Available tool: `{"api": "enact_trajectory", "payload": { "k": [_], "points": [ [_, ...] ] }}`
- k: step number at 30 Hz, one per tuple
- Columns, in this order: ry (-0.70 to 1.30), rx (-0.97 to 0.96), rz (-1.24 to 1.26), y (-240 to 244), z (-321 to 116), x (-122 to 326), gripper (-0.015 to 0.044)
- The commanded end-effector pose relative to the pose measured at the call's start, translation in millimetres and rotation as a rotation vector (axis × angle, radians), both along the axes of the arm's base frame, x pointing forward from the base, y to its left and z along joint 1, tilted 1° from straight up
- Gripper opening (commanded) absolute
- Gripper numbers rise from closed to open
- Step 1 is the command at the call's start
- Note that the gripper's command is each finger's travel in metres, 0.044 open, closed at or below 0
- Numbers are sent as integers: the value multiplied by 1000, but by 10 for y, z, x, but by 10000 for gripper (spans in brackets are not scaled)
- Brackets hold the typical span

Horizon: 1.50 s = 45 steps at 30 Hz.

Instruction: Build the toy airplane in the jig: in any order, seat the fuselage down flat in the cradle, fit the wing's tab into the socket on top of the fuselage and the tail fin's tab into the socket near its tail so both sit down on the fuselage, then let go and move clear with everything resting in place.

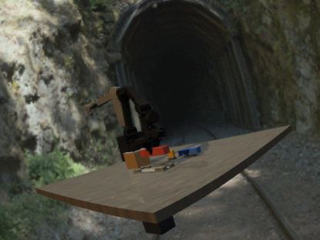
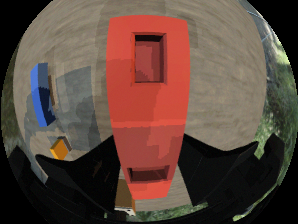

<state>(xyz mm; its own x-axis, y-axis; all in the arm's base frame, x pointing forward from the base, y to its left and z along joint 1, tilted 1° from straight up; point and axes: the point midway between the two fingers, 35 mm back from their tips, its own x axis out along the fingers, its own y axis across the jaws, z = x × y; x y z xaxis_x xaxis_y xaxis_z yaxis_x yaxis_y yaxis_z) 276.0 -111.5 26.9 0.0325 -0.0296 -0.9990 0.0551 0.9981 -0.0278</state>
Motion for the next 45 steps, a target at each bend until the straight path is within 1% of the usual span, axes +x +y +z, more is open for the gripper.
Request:
{"api": "enact_trajectory", "payload": {
  "k": [1,10,17,18,32,45],
  "points": [
    [1,4,24,-116,-67,-33,0],
    [2,1,63,-331,-164,-105,0],
    [2,1,63,-332,-163,-105,184],
    [2,1,63,-332,-164,-105,195],
    [2,1,63,-332,-166,-105,195],
    [2,1,63,-337,-368,-89,195]
  ]
}}
